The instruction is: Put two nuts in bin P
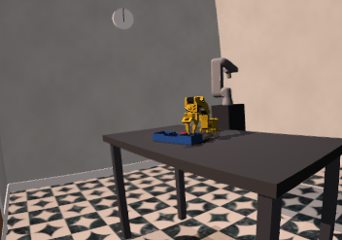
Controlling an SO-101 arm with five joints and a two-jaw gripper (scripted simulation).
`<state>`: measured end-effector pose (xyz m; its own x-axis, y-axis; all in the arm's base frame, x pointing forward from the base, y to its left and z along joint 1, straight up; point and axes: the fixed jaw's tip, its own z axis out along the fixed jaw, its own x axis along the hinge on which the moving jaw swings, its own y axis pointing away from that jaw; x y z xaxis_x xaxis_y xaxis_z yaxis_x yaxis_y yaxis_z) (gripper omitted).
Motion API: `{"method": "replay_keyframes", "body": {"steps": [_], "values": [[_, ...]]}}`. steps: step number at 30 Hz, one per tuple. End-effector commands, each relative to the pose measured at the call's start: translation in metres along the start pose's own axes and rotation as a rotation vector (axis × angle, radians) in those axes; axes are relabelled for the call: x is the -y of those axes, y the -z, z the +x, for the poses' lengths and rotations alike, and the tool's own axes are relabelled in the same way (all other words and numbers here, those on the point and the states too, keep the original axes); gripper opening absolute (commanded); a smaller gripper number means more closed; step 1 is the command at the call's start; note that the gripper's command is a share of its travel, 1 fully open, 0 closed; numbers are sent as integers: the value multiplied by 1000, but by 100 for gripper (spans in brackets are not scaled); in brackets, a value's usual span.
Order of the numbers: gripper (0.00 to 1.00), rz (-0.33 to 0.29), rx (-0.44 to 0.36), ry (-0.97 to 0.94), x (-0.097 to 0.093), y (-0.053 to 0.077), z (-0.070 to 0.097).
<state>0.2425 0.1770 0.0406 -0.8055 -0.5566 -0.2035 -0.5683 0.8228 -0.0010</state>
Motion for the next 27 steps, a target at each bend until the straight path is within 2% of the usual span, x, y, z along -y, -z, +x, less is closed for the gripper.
{"method": "replay_keyframes", "body": {"steps": [1, 19, 27], "values": [[0, 0, 93, -15, 2, 16, -14], [0, 0, 93, -15, 2, 16, -14], [0, 0, 93, -15, 2, 12, -14]]}}
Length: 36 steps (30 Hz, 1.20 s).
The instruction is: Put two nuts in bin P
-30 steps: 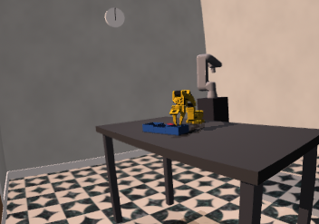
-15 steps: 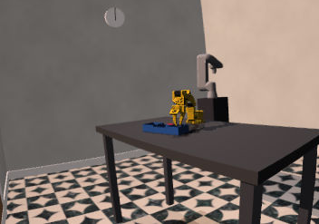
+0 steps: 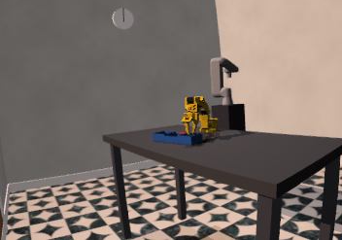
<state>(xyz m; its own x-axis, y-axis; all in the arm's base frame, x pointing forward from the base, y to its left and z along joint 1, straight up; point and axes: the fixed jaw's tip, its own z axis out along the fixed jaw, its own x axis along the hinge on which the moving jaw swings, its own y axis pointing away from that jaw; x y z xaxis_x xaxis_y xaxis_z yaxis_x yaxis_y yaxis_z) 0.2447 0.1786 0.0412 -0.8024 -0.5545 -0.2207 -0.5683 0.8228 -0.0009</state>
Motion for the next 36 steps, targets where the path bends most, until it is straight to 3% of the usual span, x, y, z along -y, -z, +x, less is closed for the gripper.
{"method": "replay_keyframes", "body": {"steps": [1, 13, 36], "values": [[0, 0, 76, -15, 2, 11, -11], [1, 0, 76, -15, 2, 11, -11], [17, 0, 76, -15, 2, 11, -11]]}}
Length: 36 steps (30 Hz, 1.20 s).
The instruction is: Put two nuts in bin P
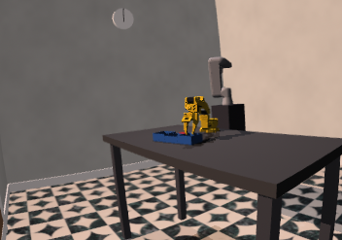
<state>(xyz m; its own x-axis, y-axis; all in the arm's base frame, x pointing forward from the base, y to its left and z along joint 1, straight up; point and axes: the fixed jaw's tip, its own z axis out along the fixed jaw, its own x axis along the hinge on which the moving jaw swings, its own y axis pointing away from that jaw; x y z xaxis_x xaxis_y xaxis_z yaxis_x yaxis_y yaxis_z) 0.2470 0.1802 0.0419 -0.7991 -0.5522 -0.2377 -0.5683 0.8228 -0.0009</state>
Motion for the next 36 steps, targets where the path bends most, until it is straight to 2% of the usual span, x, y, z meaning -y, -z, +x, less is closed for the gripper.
{"method": "replay_keyframes", "body": {"steps": [1, 12, 18, 20, 29, 36], "values": [[17, 1, 58, -15, 2, 10, -9], [17, 1, 64, -15, 2, 15, -9], [17, 0, 82, -16, 2, 29, -10], [17, 0, 82, -16, 2, 29, -10], [17, 0, 149, -17, 2, 55, -15], [17, 0, 177, -17, 2, 62, -17]]}}
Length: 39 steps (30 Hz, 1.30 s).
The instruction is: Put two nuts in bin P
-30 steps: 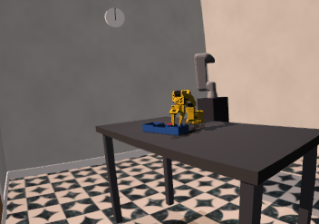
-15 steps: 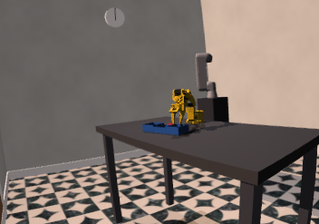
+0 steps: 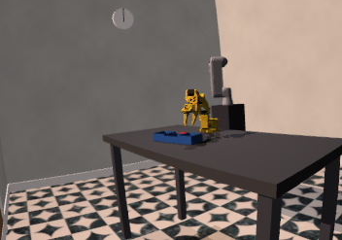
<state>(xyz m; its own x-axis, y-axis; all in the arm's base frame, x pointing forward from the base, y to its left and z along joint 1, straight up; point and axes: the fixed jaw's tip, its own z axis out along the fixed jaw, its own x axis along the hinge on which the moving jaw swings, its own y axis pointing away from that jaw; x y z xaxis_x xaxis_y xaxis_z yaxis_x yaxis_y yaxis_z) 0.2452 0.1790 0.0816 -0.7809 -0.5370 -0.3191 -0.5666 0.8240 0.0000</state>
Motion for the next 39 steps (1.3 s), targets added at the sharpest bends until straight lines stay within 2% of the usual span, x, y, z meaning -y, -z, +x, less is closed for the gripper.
{"method": "replay_keyframes", "body": {"steps": [1, 25, 29, 33, 35, 39], "values": [[17, 1, 92, -15, 2, 22, -12], [17, 4, 92, -22, 4, 23, -11], [17, 15, 87, -47, 14, 28, -8], [17, 36, 76, -98, 30, 39, -1], [17, 36, 76, -98, 30, 39, -1], [17, 65, 61, -172, 53, 53, 13]]}}
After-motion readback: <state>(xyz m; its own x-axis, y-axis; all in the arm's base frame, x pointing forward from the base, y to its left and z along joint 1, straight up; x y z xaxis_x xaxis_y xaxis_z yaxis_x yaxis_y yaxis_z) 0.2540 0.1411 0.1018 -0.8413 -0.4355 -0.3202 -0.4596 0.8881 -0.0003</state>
